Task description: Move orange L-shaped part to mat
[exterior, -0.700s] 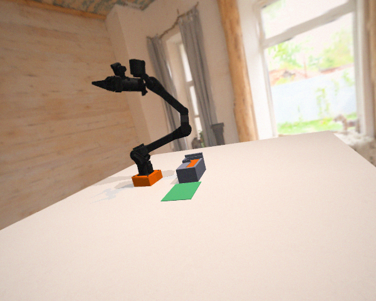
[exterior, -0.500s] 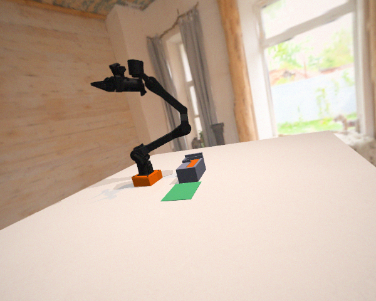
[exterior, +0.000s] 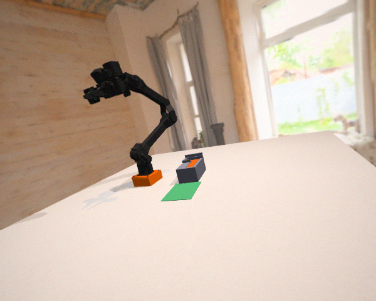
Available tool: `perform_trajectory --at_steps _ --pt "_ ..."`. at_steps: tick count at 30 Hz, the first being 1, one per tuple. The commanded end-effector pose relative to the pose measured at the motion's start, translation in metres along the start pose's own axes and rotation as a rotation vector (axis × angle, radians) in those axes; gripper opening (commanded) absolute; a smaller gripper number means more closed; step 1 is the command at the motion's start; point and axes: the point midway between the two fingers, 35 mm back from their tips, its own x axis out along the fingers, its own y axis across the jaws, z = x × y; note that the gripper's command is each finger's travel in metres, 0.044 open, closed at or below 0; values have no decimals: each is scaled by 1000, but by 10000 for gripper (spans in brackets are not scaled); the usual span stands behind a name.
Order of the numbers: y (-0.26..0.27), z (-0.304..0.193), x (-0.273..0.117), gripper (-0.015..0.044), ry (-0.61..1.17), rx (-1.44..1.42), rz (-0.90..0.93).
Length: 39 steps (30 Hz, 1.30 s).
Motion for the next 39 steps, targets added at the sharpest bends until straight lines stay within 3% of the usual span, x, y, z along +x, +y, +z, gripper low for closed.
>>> perform_trajectory --at_steps 1,10,18,29,39 --pt "25 -16 21 180 116 18 156" --pt "100 -58 40 180 387 -35 479" --pt "170 -108 22 180 624 -195 716" --pt "240 -184 -53 180 901 -539 967" --pt "250 -254 -145 180 1022 -981 1097"
